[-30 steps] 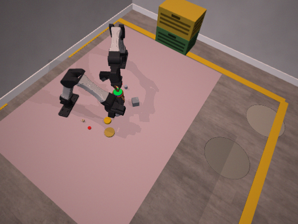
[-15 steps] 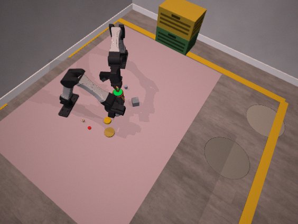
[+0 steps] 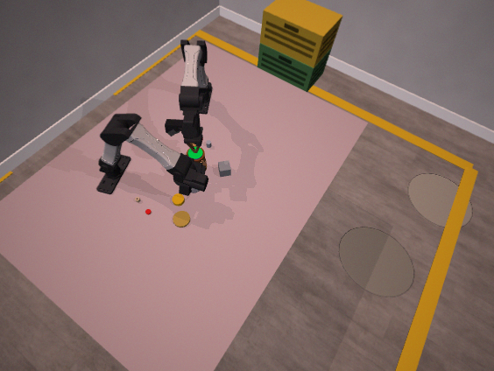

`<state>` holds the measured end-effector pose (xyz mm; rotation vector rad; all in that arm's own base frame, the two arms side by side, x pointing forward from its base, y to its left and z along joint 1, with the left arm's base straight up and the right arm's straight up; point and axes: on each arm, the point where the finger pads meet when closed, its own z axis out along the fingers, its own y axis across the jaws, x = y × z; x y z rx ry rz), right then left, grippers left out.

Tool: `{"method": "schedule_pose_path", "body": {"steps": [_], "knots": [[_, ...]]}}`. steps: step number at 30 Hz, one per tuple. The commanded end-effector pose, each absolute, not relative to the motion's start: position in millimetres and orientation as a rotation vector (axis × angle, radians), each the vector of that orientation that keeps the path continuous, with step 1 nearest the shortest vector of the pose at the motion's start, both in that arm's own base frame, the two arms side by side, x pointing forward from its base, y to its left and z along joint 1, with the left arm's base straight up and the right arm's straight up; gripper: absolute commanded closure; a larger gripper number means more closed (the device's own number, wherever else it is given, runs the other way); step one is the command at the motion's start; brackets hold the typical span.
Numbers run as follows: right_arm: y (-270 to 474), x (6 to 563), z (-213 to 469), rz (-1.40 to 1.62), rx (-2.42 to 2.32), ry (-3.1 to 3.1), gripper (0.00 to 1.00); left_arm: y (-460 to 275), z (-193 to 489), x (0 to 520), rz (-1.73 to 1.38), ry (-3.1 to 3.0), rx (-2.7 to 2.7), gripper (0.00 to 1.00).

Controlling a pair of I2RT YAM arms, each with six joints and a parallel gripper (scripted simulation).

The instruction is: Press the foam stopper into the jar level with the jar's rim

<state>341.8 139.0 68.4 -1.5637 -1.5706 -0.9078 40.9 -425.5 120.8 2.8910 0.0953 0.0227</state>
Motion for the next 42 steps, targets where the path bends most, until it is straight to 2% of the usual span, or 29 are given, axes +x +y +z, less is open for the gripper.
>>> {"method": "schedule_pose_path", "body": {"steps": [1,42], "knots": [[135.3,357.3,79.3,-0.997,-1.534,-1.613,0.36,-422.2,105.0,35.4,0.017,0.085,2.924,1.0],[135.3,357.3,79.3,-0.997,-1.534,-1.613,0.36,-417.0,89.6,39.4,0.025,0.098,2.943,1.0]]}}
